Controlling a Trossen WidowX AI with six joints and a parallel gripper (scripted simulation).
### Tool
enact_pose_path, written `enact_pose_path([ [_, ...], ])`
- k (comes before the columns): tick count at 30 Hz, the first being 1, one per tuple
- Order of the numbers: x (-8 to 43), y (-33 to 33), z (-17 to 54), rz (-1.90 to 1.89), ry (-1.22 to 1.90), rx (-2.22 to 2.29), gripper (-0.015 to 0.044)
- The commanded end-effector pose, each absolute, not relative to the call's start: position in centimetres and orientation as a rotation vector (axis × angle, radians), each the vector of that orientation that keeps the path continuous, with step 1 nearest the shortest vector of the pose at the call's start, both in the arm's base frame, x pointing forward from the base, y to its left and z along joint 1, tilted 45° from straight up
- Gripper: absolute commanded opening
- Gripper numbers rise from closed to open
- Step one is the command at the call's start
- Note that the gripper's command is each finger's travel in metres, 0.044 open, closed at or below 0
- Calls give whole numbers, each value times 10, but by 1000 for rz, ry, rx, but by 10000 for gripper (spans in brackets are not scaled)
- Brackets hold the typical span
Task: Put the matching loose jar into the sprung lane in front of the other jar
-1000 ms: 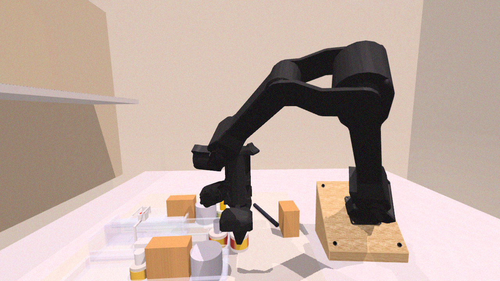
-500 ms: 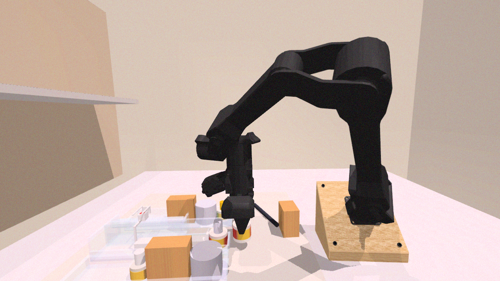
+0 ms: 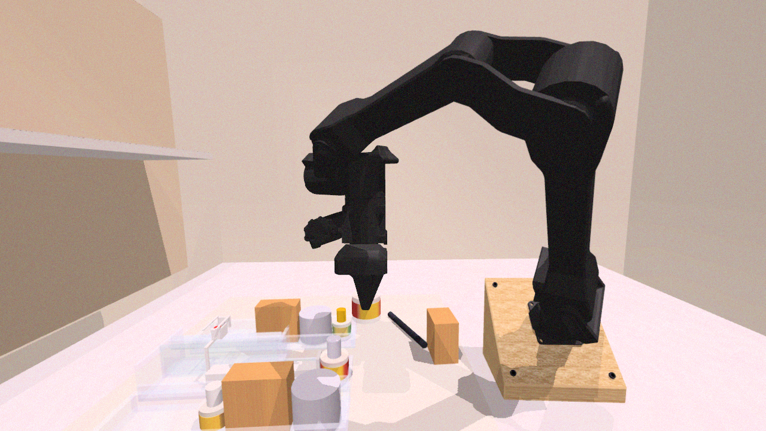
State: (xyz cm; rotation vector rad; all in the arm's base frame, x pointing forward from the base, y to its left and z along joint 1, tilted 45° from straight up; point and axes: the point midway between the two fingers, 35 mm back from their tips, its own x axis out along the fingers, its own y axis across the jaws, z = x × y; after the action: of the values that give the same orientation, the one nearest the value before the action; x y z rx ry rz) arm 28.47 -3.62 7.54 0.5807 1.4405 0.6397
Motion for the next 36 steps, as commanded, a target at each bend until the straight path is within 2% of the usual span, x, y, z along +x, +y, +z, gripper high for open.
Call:
enact_pose_path([
  [1, 285, -33, 73, 649, 1444, 565, 0],
  [21, 289, 13, 25, 679, 1426, 536, 0],
  [36, 292, 15, 24, 680, 1425, 536, 0],
])
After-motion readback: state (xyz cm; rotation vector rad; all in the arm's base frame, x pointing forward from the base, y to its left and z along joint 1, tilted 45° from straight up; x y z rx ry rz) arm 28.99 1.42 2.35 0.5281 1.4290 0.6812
